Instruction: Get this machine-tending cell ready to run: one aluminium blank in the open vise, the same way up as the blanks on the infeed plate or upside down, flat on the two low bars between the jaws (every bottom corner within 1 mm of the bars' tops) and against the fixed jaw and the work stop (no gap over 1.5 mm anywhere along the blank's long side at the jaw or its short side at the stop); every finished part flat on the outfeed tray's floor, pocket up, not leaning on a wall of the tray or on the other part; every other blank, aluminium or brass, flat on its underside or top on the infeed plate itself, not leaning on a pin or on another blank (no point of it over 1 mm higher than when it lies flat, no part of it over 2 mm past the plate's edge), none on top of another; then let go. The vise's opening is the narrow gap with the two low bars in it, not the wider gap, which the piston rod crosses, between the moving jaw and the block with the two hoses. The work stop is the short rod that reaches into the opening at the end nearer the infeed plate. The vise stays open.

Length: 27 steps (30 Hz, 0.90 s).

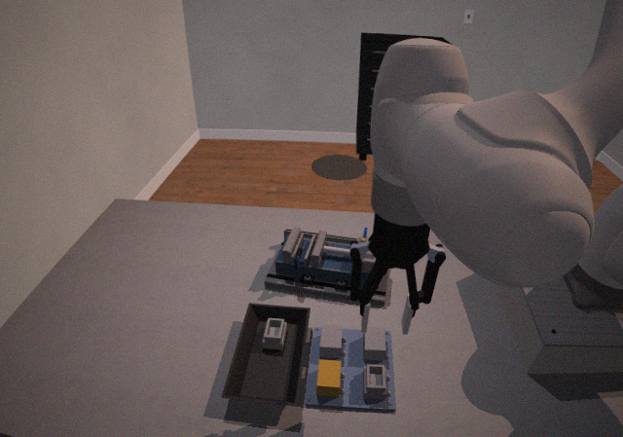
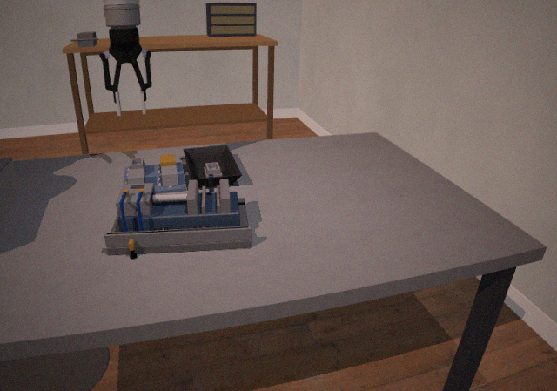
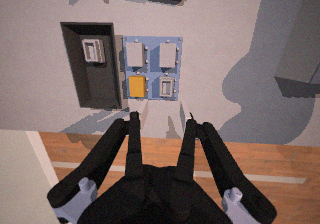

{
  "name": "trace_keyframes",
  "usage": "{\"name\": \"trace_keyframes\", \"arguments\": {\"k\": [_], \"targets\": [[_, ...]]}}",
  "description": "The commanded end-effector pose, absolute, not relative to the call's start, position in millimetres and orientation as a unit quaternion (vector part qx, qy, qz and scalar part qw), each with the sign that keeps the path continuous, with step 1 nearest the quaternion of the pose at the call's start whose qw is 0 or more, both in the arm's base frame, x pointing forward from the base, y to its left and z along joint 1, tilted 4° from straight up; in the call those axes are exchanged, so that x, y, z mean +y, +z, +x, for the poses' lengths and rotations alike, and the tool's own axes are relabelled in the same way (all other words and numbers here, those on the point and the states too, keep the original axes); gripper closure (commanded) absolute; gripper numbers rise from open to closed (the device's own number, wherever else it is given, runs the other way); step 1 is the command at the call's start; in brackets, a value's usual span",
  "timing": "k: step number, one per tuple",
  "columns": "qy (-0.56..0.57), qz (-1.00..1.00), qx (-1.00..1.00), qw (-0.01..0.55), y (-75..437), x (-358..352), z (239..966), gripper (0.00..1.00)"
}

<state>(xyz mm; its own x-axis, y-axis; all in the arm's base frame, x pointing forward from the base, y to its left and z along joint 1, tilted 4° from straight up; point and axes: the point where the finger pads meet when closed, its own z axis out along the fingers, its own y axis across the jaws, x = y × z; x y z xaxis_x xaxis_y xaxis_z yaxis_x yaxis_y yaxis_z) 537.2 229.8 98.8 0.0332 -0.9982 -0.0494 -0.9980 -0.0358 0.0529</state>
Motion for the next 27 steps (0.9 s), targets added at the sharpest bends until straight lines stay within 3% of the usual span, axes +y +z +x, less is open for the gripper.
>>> {"name": "trace_keyframes", "arguments": {"k": [1, 27], "targets": [[-0.036, 0.718, -0.695, 0.001, 97, 231, 534, 0.60], [-0.036, 0.718, -0.695, 0.001, 68, 233, 533, 0.60]]}}
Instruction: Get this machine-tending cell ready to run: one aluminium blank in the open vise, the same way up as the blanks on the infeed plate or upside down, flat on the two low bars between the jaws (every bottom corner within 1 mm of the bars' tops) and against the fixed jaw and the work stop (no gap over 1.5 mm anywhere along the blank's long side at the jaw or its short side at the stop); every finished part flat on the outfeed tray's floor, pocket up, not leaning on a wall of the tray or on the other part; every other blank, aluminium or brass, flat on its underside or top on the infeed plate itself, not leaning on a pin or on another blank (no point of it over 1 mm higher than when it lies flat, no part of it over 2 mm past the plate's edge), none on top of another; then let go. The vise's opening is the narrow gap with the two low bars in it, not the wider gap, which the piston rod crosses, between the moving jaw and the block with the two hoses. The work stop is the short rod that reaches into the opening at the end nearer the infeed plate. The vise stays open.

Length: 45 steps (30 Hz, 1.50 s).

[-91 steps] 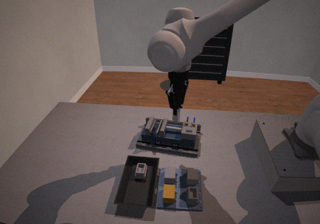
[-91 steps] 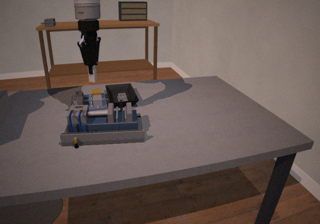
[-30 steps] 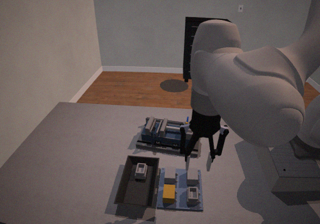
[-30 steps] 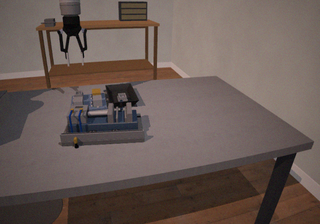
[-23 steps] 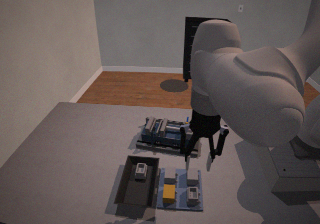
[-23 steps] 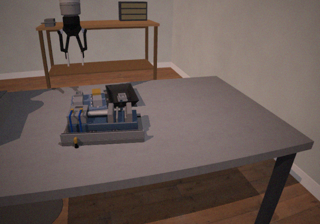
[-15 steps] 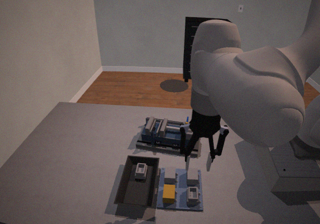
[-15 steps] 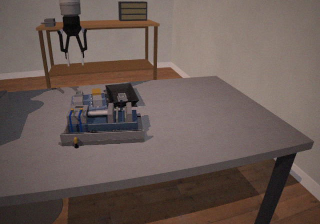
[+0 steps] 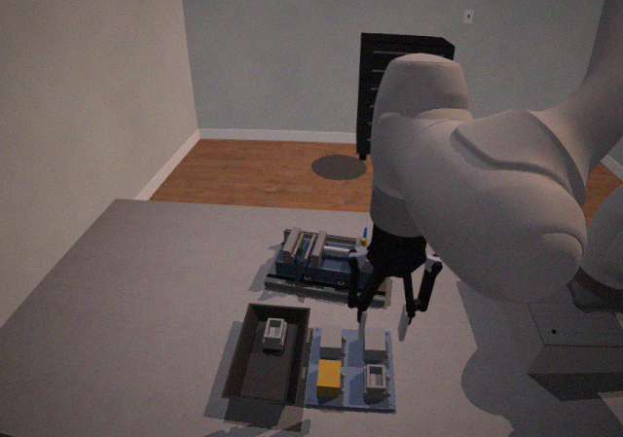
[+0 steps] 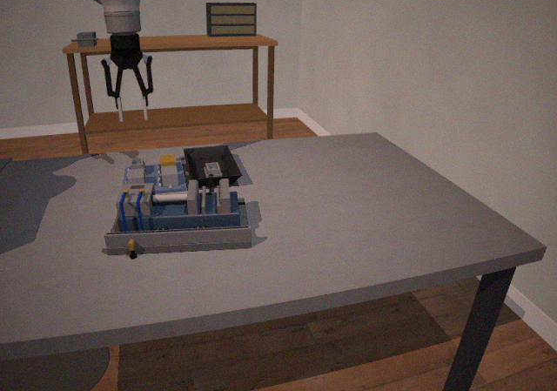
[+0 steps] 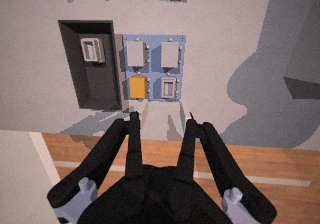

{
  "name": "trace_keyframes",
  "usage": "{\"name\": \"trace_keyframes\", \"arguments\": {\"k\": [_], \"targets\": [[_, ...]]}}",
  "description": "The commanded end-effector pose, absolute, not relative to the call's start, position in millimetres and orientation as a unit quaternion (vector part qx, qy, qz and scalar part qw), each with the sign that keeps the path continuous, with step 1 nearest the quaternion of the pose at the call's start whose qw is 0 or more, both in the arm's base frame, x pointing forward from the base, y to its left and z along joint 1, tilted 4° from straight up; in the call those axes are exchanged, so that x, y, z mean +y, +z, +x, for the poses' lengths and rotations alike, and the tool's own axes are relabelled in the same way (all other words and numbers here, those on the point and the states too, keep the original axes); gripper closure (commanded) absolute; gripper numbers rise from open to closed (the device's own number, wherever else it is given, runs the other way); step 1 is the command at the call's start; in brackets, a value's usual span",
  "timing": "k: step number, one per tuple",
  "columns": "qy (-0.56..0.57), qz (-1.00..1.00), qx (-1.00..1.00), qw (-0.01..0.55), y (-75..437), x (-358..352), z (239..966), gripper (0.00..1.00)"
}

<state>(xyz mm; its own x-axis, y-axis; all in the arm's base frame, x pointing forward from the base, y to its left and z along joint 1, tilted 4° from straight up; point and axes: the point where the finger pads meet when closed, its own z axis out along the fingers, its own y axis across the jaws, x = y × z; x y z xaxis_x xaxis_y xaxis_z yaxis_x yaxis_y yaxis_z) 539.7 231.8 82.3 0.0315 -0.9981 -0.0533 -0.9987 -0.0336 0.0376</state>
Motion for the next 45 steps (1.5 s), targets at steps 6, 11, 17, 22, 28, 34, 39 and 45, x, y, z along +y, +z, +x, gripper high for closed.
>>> {"name": "trace_keyframes", "arguments": {"k": [6, 11, 17, 22, 28, 34, 39, 45], "targets": [[0.036, -0.718, 0.695, -0.001, 53, 233, 532, 0.60], [0.036, -0.718, 0.695, -0.001, 32, 235, 531, 0.60], [0.036, -0.718, 0.695, -0.001, 8, 236, 530, 0.60], [0.036, -0.718, 0.695, -0.001, -3, 236, 529, 0.60], [0.036, -0.718, 0.695, -0.001, -21, 237, 528, 0.60], [0.036, -0.718, 0.695, -0.001, -33, 238, 528, 0.60], [0.036, -0.718, 0.695, -0.001, -36, 238, 527, 0.60], [0.036, -0.718, 0.695, -0.001, -38, 238, 527, 0.60]]}}
